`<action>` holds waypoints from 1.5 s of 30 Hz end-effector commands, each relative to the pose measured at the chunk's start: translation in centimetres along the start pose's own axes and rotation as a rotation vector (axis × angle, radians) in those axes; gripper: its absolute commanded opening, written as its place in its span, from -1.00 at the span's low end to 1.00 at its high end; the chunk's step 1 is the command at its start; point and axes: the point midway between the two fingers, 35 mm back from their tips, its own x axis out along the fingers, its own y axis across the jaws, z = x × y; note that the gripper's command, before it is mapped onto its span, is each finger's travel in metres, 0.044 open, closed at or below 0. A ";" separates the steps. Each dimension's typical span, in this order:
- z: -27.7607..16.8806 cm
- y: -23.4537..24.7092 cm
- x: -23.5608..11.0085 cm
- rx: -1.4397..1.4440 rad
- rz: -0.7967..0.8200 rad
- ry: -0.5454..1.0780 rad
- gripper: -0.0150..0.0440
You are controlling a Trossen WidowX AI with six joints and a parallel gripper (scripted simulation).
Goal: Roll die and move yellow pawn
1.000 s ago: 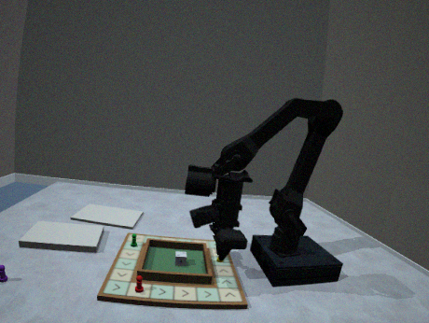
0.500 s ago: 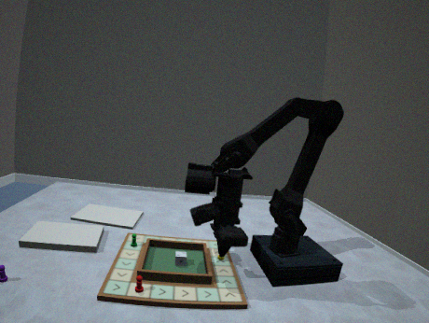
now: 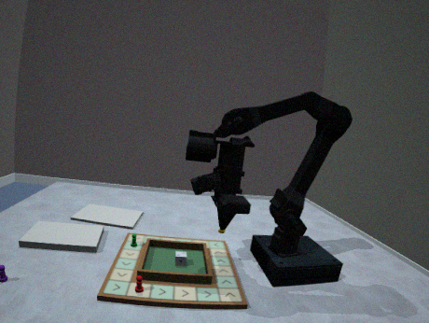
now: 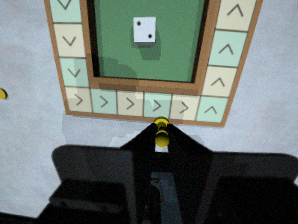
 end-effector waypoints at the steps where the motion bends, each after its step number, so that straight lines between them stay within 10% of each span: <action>1: -0.3 0.1 -2.4 0.001 0.003 -0.004 -0.49; 11: -1.0 -0.1 -4.5 0.001 0.003 -0.004 -0.49; 45: -1.3 -8.7 3.4 0.001 -0.005 -0.003 -0.49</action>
